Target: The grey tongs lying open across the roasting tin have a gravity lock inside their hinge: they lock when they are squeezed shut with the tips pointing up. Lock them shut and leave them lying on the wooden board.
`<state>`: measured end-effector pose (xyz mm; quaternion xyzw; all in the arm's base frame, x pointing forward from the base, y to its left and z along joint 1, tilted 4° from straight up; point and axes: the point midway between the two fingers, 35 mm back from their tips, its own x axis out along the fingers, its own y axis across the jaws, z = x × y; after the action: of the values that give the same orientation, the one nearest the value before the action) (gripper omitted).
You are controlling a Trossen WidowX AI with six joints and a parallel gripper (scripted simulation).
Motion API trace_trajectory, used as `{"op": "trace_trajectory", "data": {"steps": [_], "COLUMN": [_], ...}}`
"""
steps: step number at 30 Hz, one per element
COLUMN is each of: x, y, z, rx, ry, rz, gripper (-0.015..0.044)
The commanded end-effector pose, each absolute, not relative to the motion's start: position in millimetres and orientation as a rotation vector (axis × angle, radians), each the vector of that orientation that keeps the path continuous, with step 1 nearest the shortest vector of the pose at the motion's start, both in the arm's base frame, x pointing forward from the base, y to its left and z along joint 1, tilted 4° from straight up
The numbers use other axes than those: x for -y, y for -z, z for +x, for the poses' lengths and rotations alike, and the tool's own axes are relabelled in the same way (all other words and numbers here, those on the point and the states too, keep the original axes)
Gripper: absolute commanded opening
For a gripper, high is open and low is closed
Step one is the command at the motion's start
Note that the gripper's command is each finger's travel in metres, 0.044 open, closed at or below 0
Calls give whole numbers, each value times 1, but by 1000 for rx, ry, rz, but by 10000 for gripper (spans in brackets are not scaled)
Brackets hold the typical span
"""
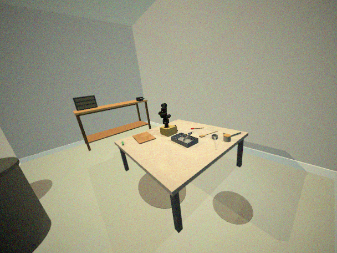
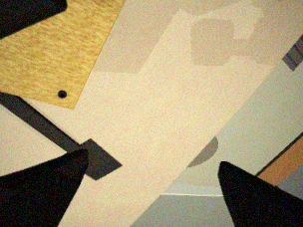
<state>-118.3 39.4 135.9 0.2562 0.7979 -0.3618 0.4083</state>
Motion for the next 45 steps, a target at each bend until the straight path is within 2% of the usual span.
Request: {"op": "trace_trajectory", "data": {"steps": [1,6,13,22,34,45], "x": [-39,-54,-111,-186,-255,-234], "y": [-136,-142,-159,-170,-159,-128], "z": [-118,-119,-109,-63,65,219], "rx": [-2011,-1958,-1735,-1339,-635,282], "ry": [912,1001,1308,1697,2140,2464], "rz": [646,769,1172,1658,2195,2527], "gripper": [426,440,440,440,440,440]}}
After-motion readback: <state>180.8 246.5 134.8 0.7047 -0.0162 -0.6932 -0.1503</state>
